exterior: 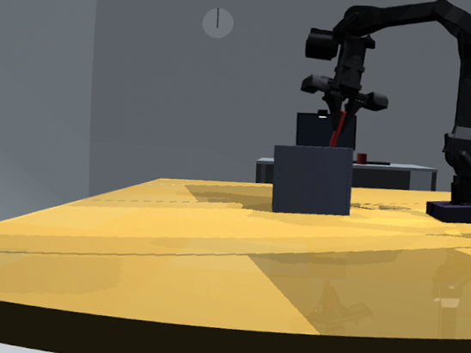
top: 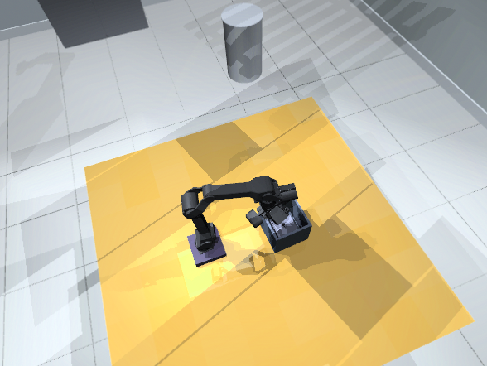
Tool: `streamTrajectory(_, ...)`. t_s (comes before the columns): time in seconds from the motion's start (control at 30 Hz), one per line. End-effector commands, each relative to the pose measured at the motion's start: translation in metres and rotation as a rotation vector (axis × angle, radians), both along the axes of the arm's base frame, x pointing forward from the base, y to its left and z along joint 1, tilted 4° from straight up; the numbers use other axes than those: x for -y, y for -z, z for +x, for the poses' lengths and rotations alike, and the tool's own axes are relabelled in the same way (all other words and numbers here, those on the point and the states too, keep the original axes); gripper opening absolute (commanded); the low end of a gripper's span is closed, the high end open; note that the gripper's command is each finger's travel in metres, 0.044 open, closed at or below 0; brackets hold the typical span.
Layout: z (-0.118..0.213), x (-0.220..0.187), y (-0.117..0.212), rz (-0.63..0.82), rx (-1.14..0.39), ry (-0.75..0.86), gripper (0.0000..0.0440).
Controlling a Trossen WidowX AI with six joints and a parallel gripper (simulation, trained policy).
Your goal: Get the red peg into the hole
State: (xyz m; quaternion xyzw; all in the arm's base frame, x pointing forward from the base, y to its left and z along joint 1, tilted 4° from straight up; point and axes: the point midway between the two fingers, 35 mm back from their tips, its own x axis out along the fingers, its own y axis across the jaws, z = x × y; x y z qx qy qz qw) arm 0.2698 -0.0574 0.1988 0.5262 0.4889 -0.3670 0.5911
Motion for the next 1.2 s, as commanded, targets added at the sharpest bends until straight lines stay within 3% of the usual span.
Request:
streamTrajectory(0.0, 0.007, 0.008, 0.004, 0.002, 0.000, -0.002, 0.0000)
streamTrajectory(0.5, 0.028, 0.025, 0.037, 0.024, -0.031, -0.038, 0.0000)
streamTrajectory(1.17, 0.054, 0.019, 0.086, 0.056, -0.044, -0.162, 0.0000)
